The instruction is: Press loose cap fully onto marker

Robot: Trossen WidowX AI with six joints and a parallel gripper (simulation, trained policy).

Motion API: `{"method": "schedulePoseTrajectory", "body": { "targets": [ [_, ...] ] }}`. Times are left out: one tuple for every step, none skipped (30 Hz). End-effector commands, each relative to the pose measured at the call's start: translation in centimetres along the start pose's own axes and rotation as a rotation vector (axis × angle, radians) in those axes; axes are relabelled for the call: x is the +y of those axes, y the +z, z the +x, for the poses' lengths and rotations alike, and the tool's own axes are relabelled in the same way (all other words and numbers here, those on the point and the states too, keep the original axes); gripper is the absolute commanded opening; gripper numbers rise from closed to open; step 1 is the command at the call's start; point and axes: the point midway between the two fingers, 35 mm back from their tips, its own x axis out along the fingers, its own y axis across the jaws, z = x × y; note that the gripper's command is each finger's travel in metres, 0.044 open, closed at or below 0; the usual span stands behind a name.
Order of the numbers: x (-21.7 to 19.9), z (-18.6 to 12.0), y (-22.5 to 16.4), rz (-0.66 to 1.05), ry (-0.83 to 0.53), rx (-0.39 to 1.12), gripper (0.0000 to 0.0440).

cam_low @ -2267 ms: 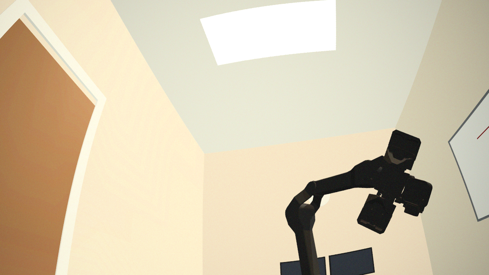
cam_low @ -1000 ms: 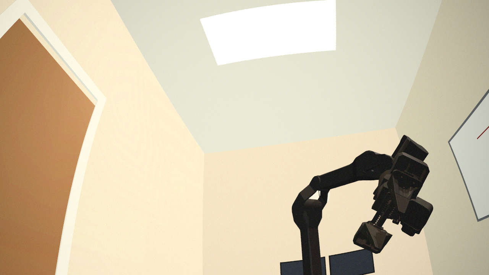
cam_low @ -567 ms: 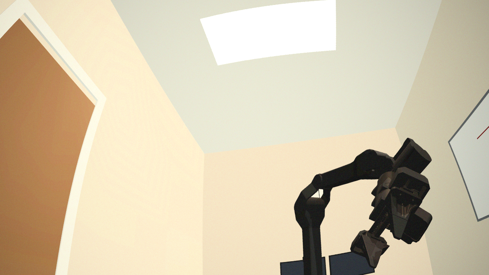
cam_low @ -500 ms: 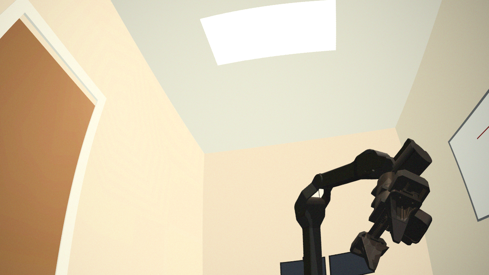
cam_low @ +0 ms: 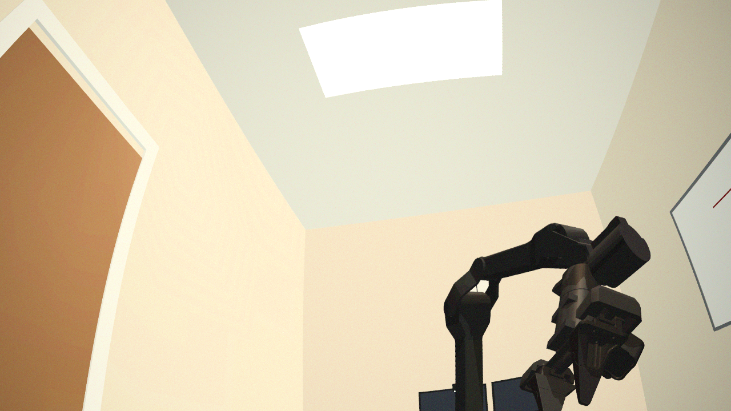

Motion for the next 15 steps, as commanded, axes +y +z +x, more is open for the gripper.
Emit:
{"method": "schedulePoseTrajectory", "body": {
  "targets": [
    [0.4, 0.5, 0.2, 0.006, 0.038, -0.015, 0.0330],
    [0.6, 0.7, 0.3, 0.006, 0.050, -0.021, 0.0330],
    [0.7, 0.8, 0.3, 0.007, 0.061, -0.026, 0.0330],
    [0.8, 0.9, 0.4, 0.007, 0.072, -0.031, 0.0330],
    [1.0, 1.1, 0.4, 0.008, 0.083, -0.037, 0.0330],
    [1.1, 1.2, 0.5, 0.008, 0.094, -0.042, 0.0330],
    [1.2, 1.3, 0.5, 0.009, 0.106, -0.048, 0.0330],
    [1.4, 1.5, 0.6, 0.009, 0.117, -0.054, 0.0330],
    [1.5, 1.6, 0.7, 0.010, 0.128, -0.060, 0.0330],
    [1.6, 1.7, 0.7, 0.010, 0.139, -0.065, 0.0330],
    [1.8, 1.9, 0.8, 0.010, 0.150, -0.072, 0.0330],
    [1.9, 2.0, 0.9, 0.011, 0.160, -0.078, 0.0330],
    [2.0, 2.1, 0.9, 0.011, 0.171, -0.084, 0.0330],
    [2.2, 2.2, 1.0, 0.012, 0.182, -0.090, 0.0330],
    [2.3, 2.4, 1.1, 0.012, 0.193, -0.097, 0.0330]
  ]
}}
